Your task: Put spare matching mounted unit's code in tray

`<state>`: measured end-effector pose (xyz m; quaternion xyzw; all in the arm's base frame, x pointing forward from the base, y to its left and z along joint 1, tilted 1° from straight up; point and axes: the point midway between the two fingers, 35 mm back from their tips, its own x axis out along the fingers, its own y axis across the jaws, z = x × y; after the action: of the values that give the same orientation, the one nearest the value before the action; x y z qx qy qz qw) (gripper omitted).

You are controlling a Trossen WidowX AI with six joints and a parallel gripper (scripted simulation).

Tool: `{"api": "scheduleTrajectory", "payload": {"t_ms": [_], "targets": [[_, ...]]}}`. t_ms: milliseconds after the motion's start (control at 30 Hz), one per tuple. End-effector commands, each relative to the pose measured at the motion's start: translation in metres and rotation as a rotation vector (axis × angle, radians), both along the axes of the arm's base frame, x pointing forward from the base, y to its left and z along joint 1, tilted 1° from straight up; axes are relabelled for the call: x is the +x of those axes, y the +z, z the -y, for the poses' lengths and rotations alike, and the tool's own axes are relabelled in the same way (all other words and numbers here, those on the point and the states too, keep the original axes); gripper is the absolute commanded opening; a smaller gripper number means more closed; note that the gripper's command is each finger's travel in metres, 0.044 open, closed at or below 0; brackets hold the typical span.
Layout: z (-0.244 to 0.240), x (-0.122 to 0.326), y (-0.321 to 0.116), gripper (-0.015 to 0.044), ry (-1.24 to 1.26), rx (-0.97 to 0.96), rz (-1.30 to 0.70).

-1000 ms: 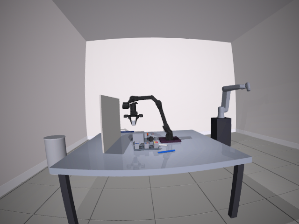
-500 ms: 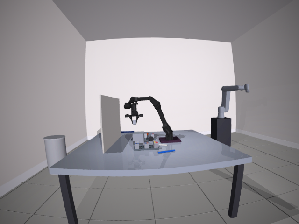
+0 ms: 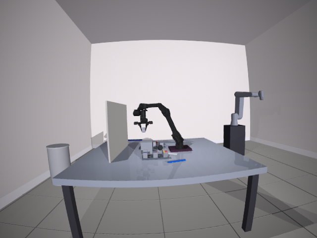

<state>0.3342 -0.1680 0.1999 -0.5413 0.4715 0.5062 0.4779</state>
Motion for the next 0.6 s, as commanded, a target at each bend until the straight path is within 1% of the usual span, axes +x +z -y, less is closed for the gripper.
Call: {"api": "scheduleTrajectory", "payload": {"t_ms": [0,567], "targets": [[0.001,0.002,-0.003,0.0000,0.006,0.002,0.003],[0.003,0.005,-0.014,0.0000,0.006,0.002,0.003]]}}
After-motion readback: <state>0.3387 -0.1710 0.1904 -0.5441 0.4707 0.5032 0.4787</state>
